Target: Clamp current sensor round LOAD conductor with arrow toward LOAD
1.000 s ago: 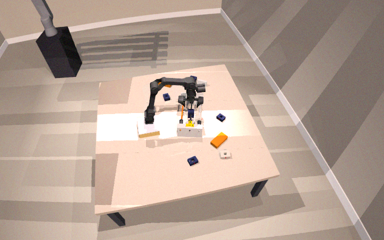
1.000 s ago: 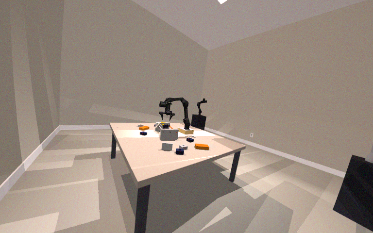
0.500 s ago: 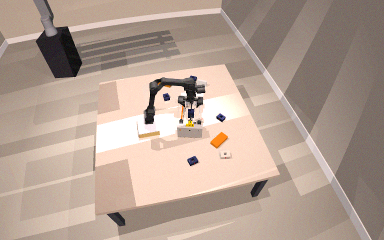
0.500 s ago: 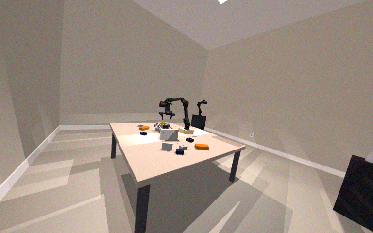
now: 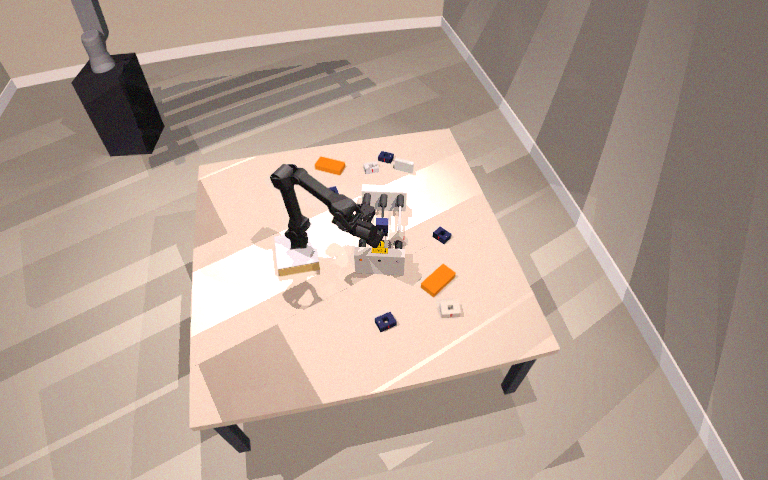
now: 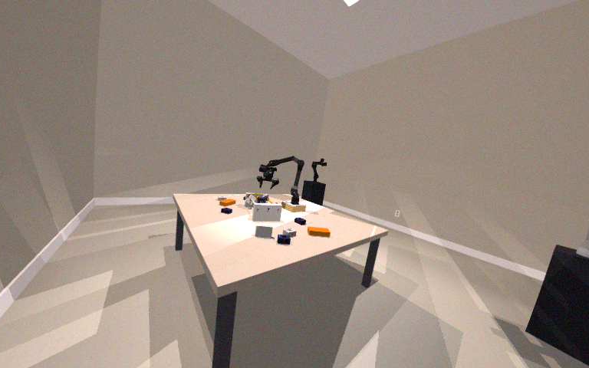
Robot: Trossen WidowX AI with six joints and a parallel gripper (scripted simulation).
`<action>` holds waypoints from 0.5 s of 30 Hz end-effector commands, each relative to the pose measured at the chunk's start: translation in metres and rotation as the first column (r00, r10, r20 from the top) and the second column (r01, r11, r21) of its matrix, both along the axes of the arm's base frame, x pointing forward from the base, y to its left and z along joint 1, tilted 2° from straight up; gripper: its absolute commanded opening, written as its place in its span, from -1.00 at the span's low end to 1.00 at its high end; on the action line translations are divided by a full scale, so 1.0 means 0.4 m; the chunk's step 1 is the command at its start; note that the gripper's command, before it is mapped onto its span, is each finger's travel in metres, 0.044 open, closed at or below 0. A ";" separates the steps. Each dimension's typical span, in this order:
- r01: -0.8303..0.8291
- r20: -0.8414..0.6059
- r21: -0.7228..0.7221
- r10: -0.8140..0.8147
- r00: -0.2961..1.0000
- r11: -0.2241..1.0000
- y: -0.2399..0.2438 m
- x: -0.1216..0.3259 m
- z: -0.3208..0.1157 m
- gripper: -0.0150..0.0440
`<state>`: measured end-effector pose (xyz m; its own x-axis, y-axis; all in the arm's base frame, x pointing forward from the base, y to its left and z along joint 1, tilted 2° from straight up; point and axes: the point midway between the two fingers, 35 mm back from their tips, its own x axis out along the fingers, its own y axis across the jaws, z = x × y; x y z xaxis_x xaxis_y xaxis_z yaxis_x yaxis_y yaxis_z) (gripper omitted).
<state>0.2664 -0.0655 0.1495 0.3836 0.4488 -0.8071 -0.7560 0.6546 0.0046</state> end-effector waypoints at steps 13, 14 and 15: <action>0.204 0.163 0.184 -0.234 0.958 0.962 -0.059 -0.073 0.009 1.00; 0.204 0.163 0.184 -0.234 0.958 0.962 -0.059 -0.073 0.009 1.00; 0.204 0.163 0.184 -0.234 0.958 0.962 -0.059 -0.073 0.009 1.00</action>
